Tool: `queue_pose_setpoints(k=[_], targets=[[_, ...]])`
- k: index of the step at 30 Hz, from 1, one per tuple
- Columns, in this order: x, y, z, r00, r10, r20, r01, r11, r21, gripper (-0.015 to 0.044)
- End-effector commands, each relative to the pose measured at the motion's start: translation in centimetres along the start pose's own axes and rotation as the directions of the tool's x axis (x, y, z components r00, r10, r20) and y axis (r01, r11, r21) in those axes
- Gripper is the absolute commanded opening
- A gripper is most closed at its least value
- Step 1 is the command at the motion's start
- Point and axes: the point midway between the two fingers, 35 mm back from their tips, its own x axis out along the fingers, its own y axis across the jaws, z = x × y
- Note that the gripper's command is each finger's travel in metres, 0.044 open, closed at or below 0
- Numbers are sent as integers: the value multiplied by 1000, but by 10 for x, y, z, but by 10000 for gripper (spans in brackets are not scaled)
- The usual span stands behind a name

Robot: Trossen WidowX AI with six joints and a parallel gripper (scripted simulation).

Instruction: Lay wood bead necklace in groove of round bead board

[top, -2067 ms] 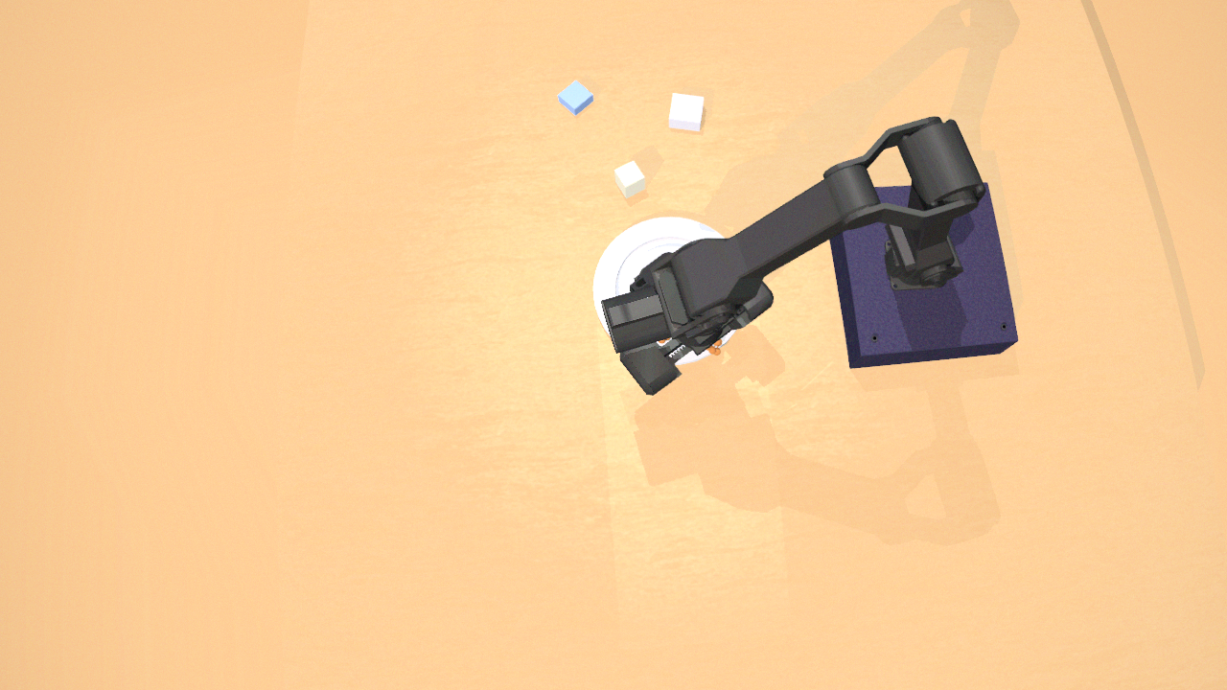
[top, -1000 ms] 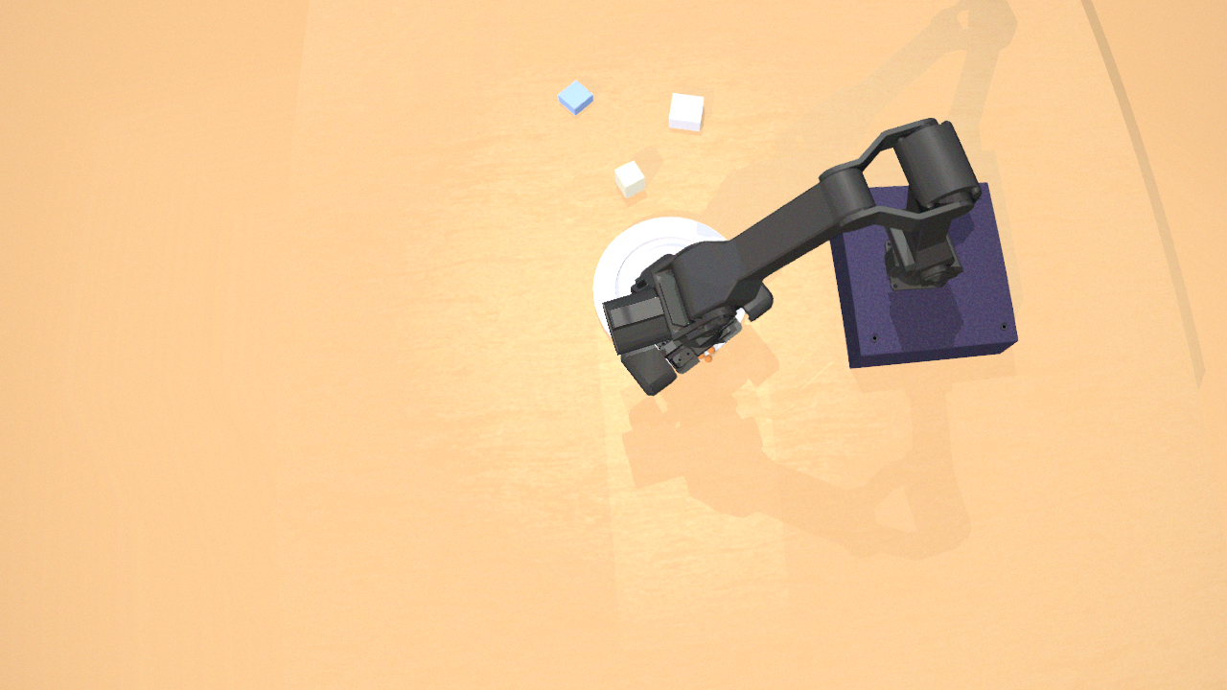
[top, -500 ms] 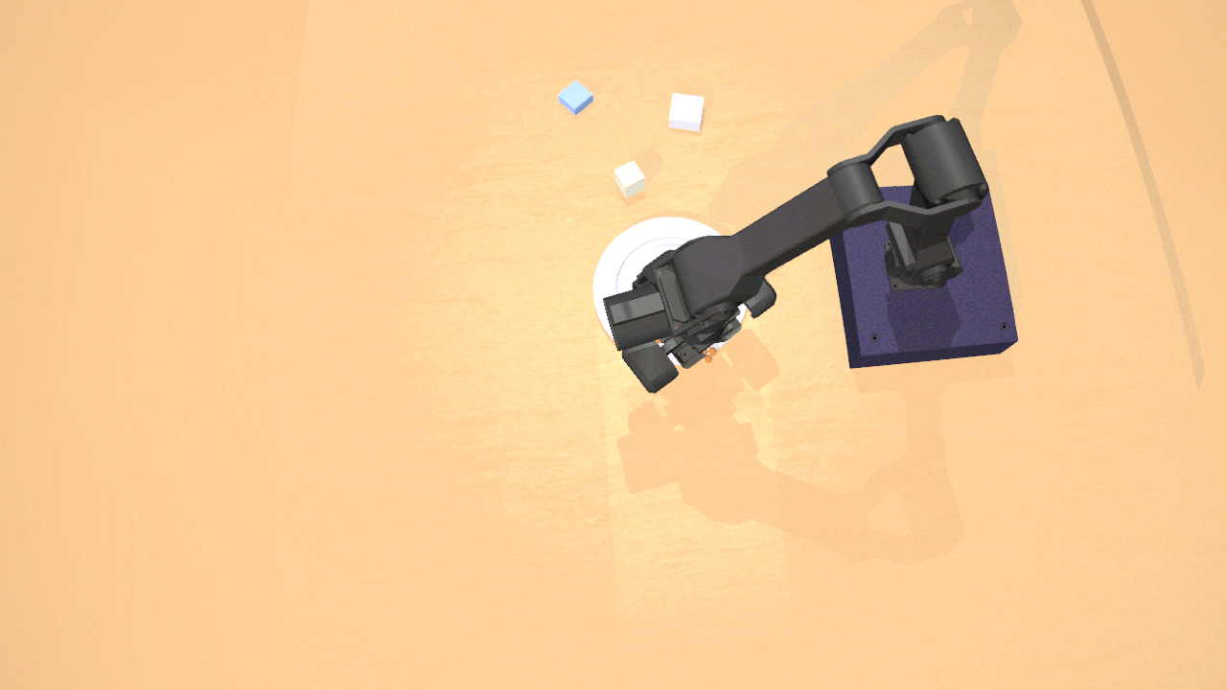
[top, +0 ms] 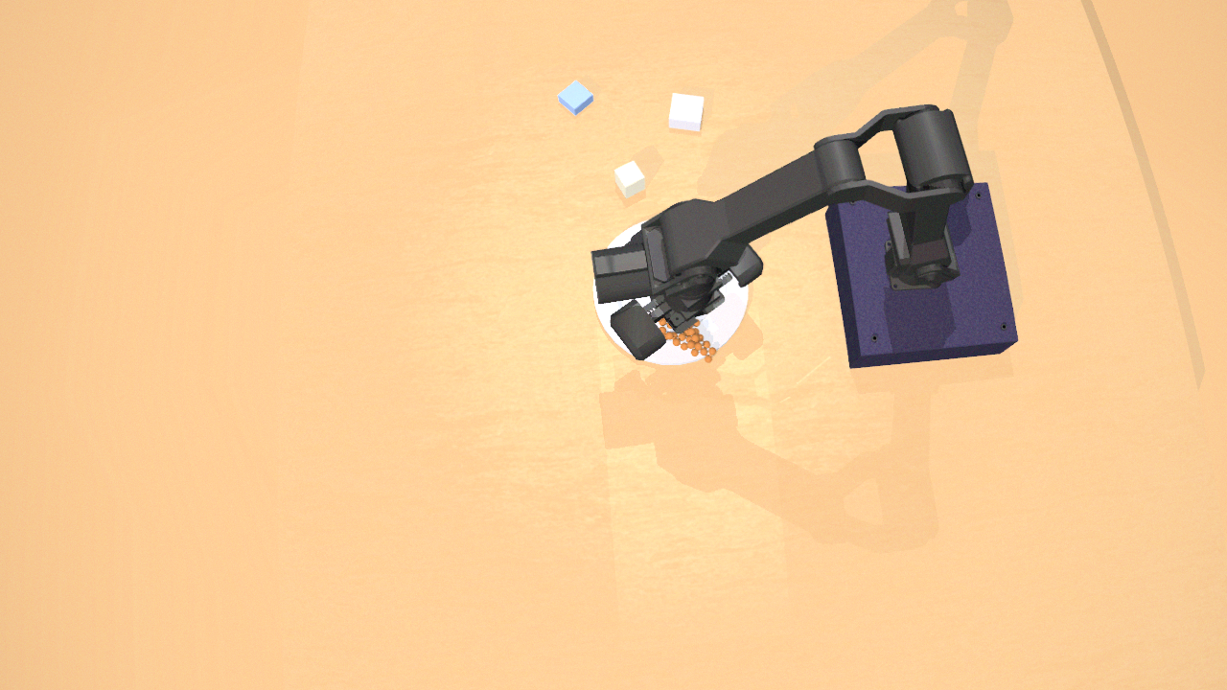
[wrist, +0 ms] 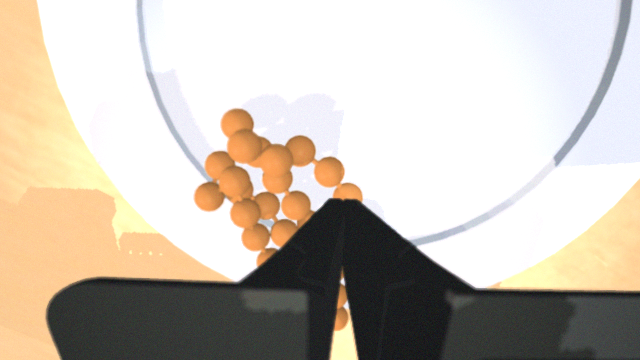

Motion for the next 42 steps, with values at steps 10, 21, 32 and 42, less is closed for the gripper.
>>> queue_pose_setpoints(k=[10,21,32,42], targets=[[6,0,7,1000,6,2,-6,1000,-6,0],[8,1,8,1000,6,4,-6,1000,-2,131],[1,0,7,1000,6,2,-6,1000,-5,420],[-2,0,7,1000,6,2,-6,1000,-6,440]])
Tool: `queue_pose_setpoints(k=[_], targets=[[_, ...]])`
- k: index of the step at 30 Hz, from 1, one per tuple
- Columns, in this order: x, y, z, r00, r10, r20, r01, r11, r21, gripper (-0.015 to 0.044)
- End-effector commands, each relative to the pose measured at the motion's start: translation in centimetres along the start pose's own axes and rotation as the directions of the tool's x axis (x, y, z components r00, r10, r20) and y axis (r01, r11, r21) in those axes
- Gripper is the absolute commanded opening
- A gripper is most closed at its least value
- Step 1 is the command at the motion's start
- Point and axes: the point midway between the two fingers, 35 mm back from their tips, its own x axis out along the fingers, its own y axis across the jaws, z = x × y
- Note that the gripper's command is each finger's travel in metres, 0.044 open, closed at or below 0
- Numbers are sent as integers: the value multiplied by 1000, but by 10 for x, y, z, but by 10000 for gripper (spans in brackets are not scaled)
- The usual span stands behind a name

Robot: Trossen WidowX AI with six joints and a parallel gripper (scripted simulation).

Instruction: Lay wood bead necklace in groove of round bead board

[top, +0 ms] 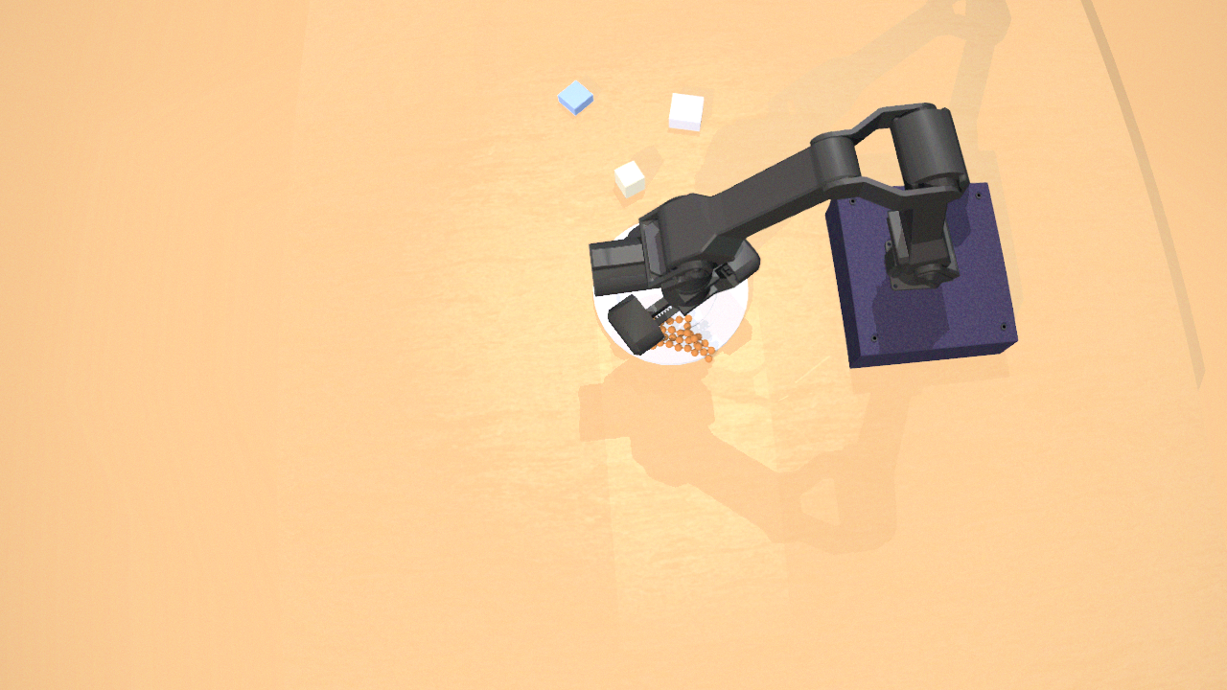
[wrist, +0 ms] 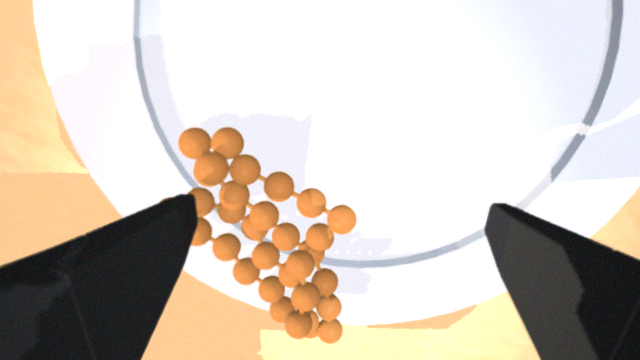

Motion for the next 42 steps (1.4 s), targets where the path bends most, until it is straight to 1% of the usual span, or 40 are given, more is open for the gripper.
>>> queue_pose_setpoints(k=[1,26,28,31,33,35,42], targets=[[-3,2,0,1000,7,0,-7,1000,-5,440],[-3,2,0,1000,7,0,-7,1000,-5,440],[-5,4,-4,1000,7,0,-7,999,-43,387],[-14,12,-24,1000,8,-2,-8,979,-203,310],[-21,17,-39,1000,9,-4,-9,950,-313,310],[-25,20,-49,1000,9,-5,-10,923,-384,310],[-25,20,-50,1000,9,-5,-10,920,-392,310]])
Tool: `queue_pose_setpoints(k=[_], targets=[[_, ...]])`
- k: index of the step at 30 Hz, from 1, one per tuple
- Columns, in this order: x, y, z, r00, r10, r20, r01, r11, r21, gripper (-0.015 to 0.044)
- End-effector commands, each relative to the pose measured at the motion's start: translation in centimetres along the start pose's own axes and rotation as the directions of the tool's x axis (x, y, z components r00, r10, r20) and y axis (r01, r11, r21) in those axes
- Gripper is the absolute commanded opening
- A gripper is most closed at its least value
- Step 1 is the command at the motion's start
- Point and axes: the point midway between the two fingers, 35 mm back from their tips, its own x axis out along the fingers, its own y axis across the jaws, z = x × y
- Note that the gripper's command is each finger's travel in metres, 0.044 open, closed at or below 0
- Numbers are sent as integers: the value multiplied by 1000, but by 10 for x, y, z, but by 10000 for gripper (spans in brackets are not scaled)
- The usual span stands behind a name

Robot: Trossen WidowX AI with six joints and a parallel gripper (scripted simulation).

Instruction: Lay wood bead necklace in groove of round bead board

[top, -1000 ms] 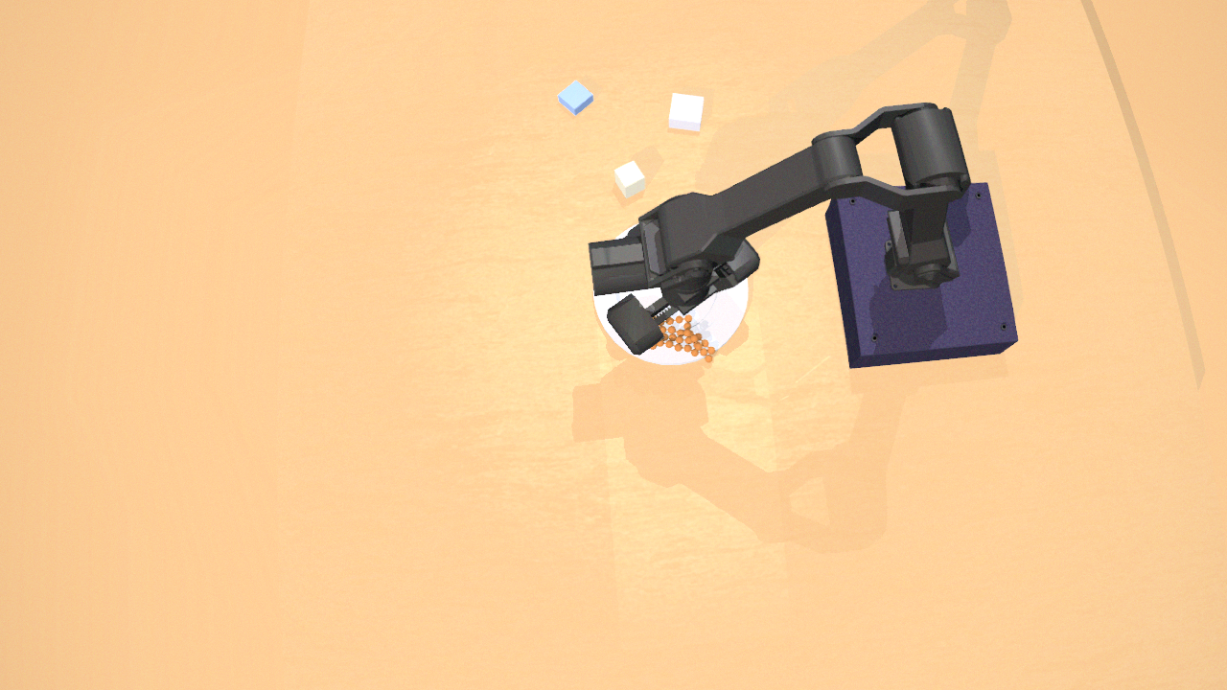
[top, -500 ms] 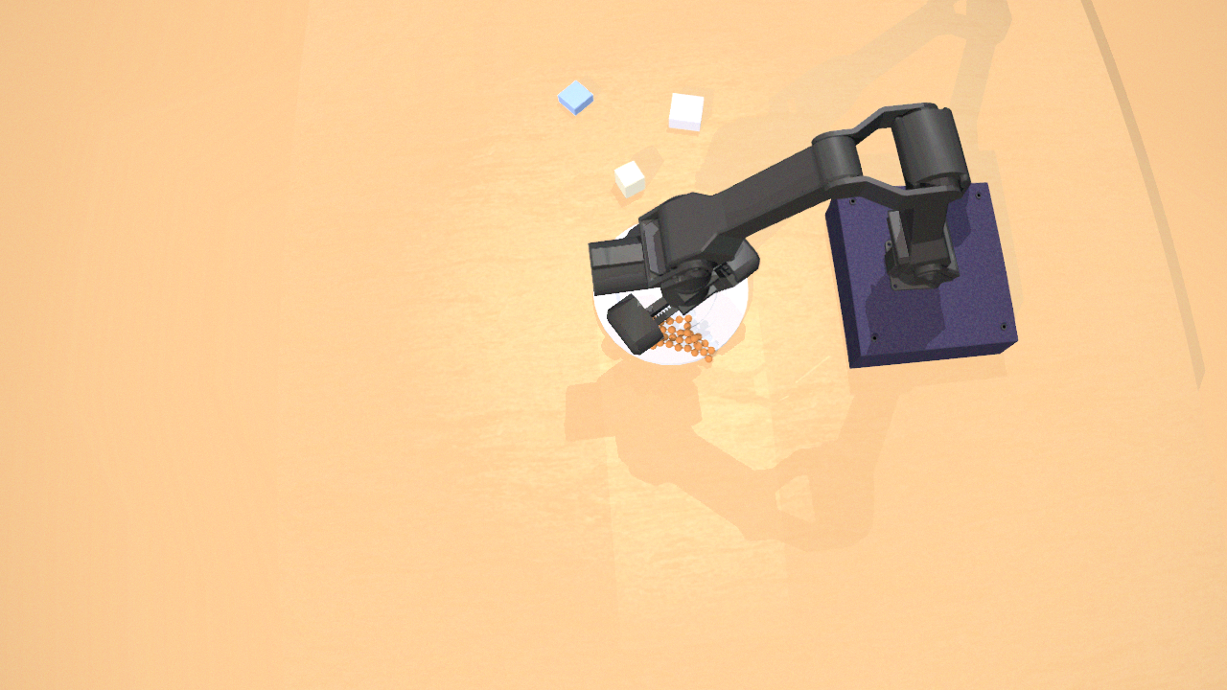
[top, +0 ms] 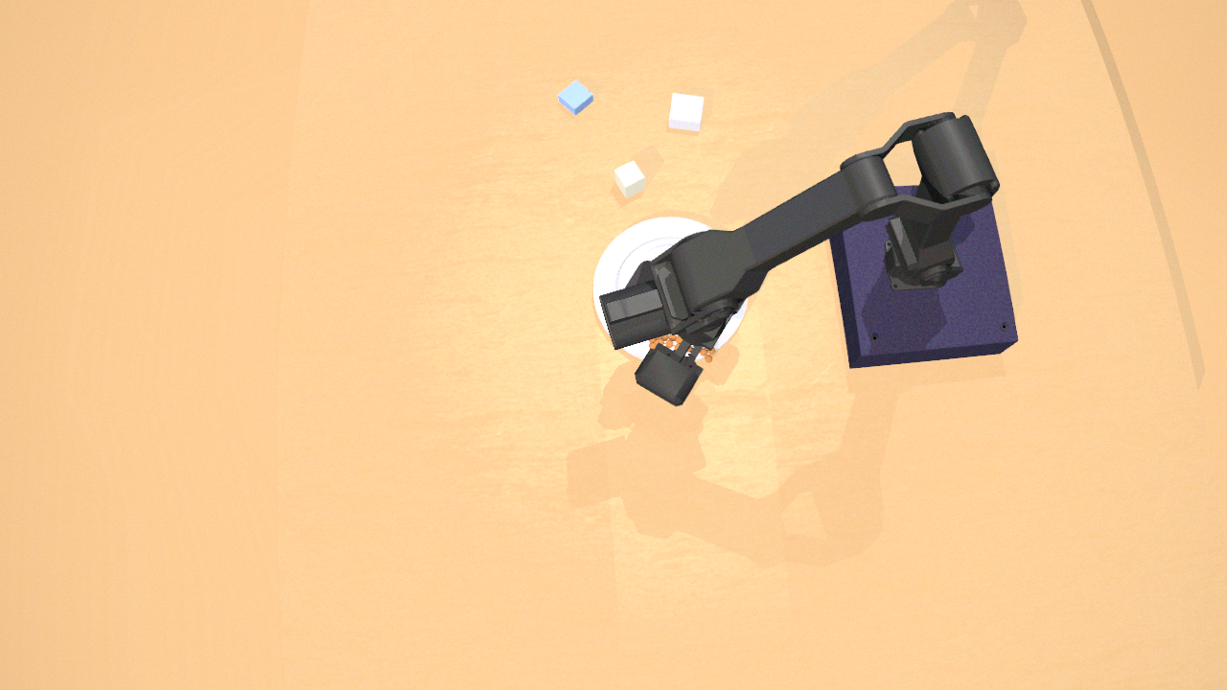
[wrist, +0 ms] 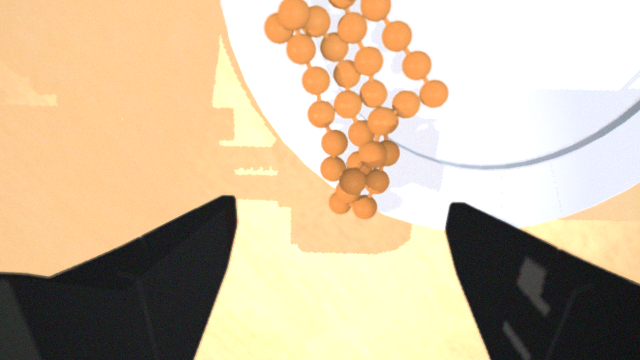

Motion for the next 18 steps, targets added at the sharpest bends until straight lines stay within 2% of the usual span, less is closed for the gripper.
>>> queue_pose_setpoints(k=[1,4,8,18], targets=[[2,2,-1,1000,3,2,-3,1000,-20,310],[13,2,-1,1000,3,2,-3,1000,-20,310],[6,4,1,1000,10,8,-9,1000,-13,310],[21,3,1,1000,7,5,-7,1000,-16,310]])
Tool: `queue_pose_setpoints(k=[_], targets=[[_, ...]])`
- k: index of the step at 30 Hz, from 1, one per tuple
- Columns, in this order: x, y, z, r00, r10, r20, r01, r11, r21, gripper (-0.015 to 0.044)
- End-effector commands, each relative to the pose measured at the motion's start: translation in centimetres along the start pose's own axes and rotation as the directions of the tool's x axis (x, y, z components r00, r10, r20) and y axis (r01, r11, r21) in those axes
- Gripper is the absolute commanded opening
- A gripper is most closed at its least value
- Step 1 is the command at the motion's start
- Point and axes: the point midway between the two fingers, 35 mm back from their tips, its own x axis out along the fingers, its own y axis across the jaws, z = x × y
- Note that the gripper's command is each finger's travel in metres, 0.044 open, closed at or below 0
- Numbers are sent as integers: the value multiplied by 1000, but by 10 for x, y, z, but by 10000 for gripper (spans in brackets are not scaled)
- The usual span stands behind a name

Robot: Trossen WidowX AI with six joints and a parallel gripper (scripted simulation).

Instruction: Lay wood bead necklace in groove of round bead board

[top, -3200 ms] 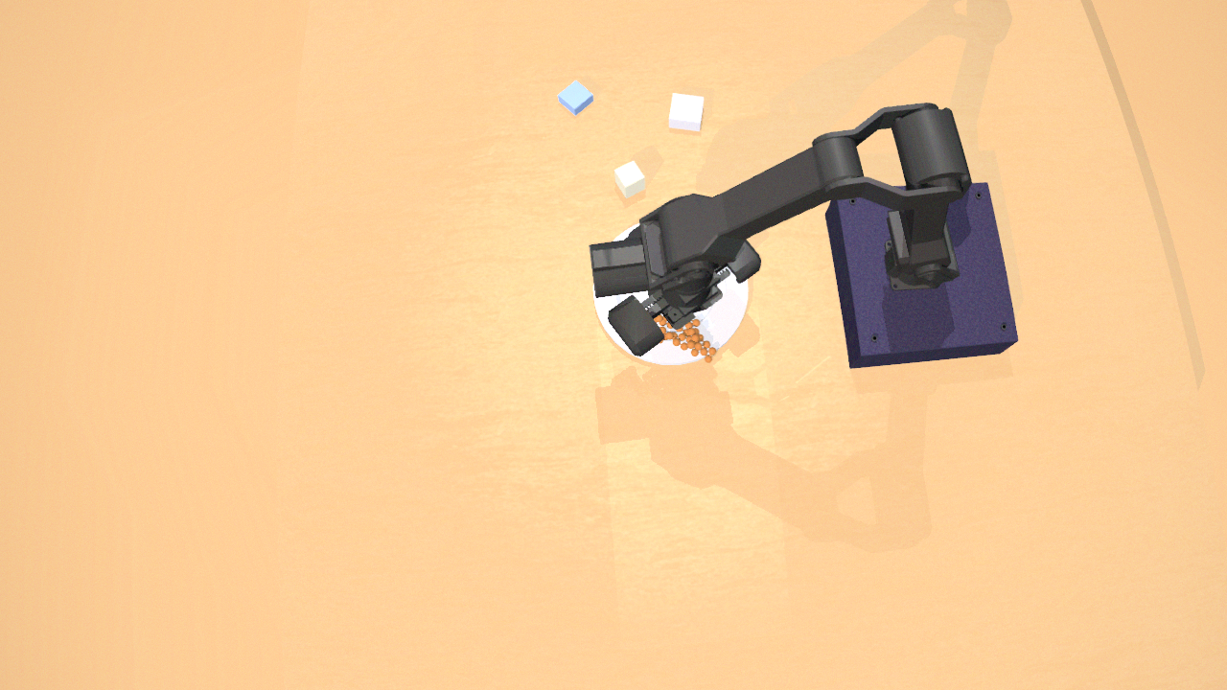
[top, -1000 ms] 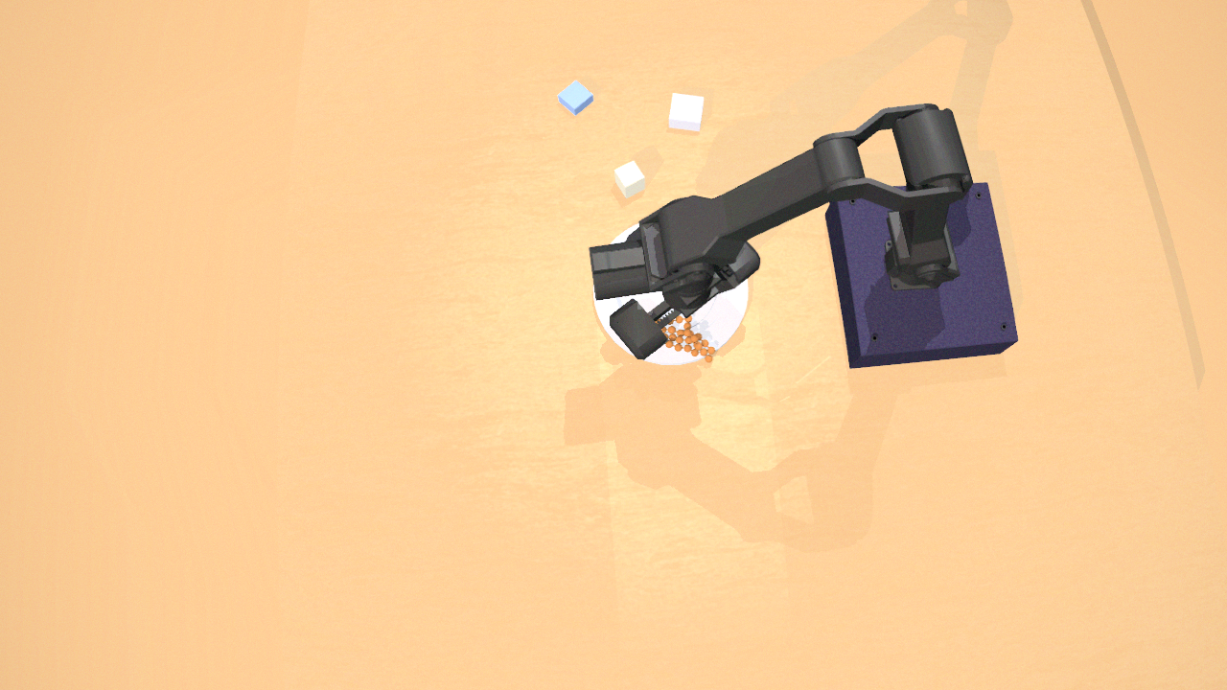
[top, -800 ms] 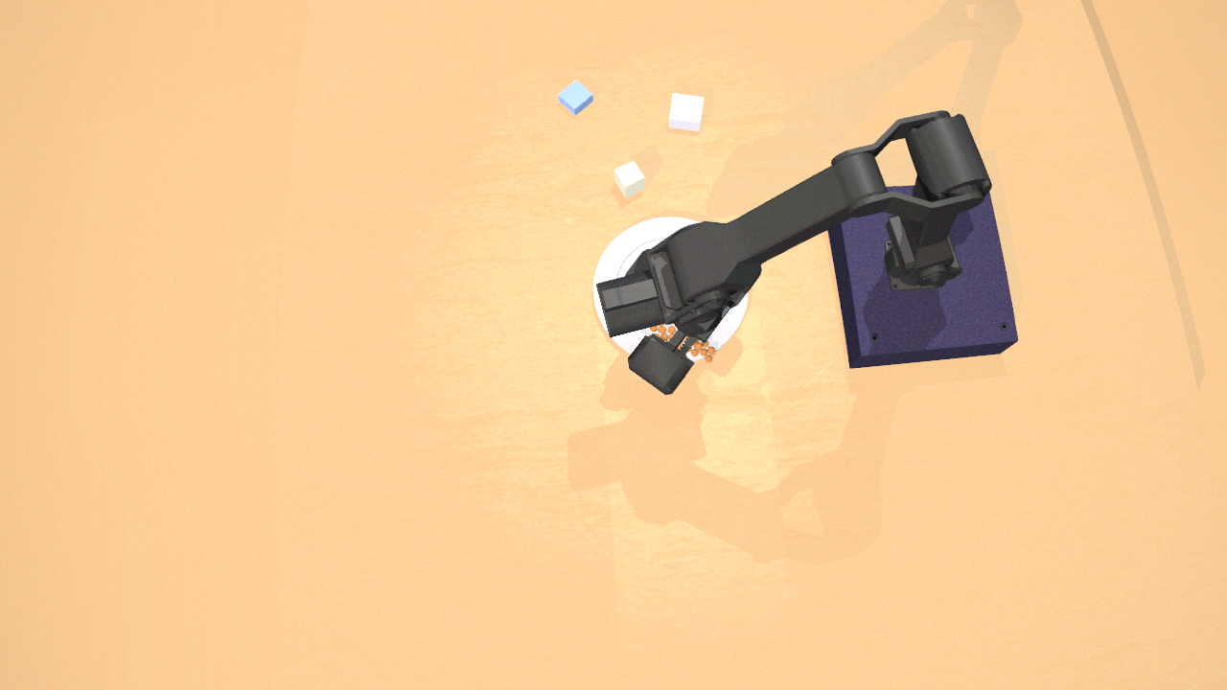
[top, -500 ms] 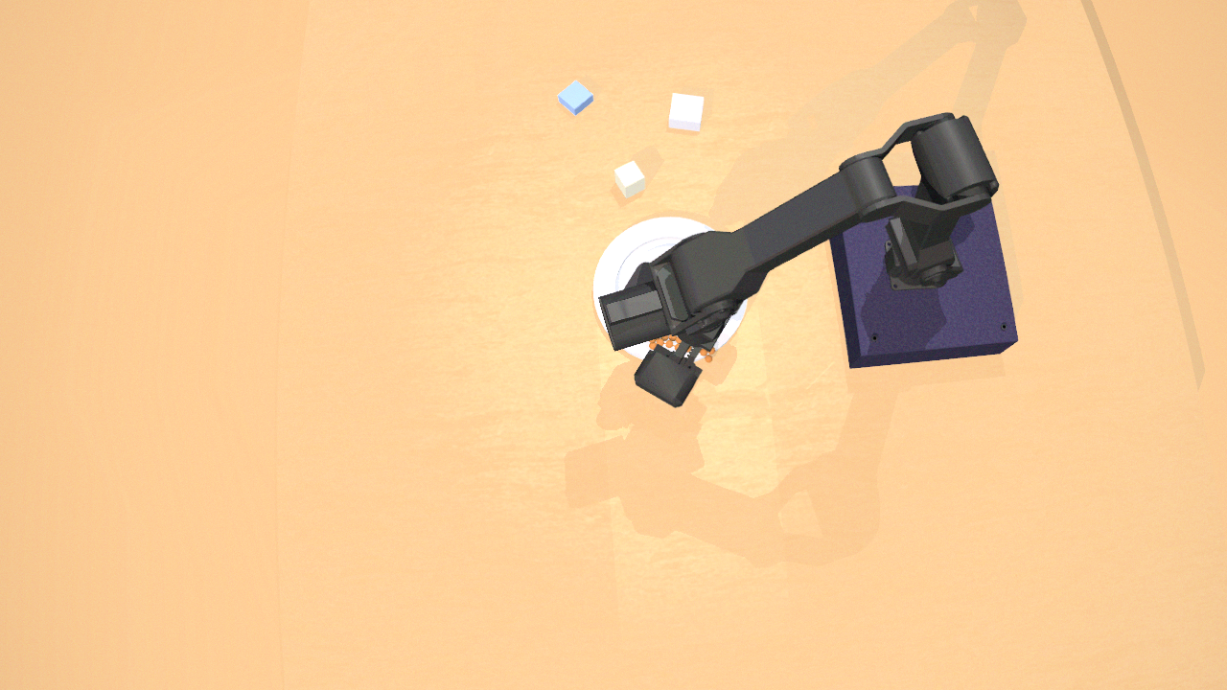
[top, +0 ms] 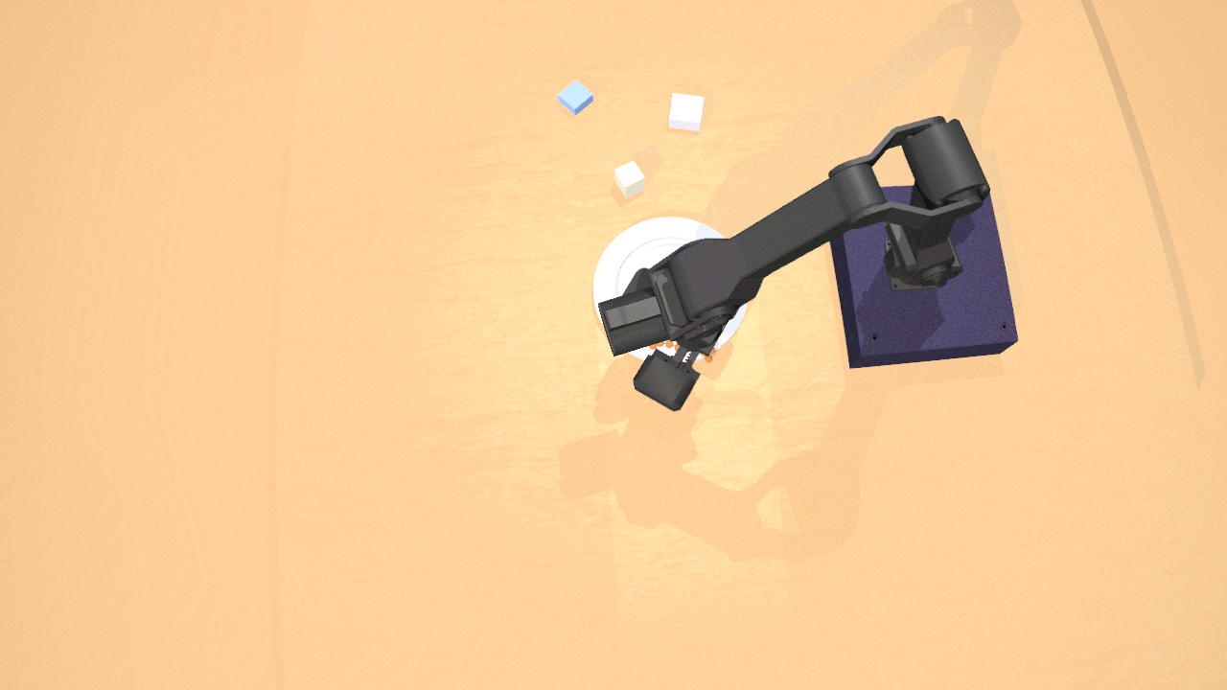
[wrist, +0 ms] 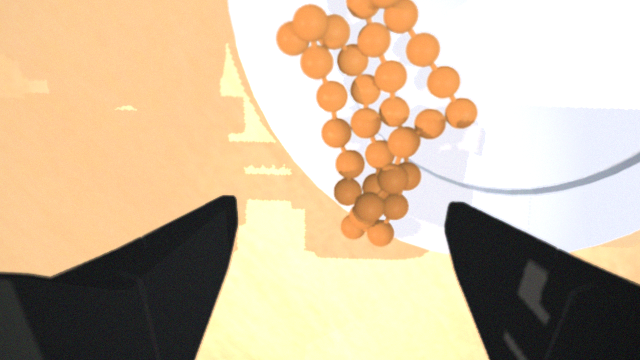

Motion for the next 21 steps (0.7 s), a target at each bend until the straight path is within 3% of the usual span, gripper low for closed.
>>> queue_pose_setpoints(k=[1,14,21], targets=[[8,-1,-1,1000,-4,-3,4,1000,-1,310],[23,-3,-3,1000,-7,-7,7,1000,-5,310],[21,-2,-2,1000,-6,-6,6,1000,-5,126]])
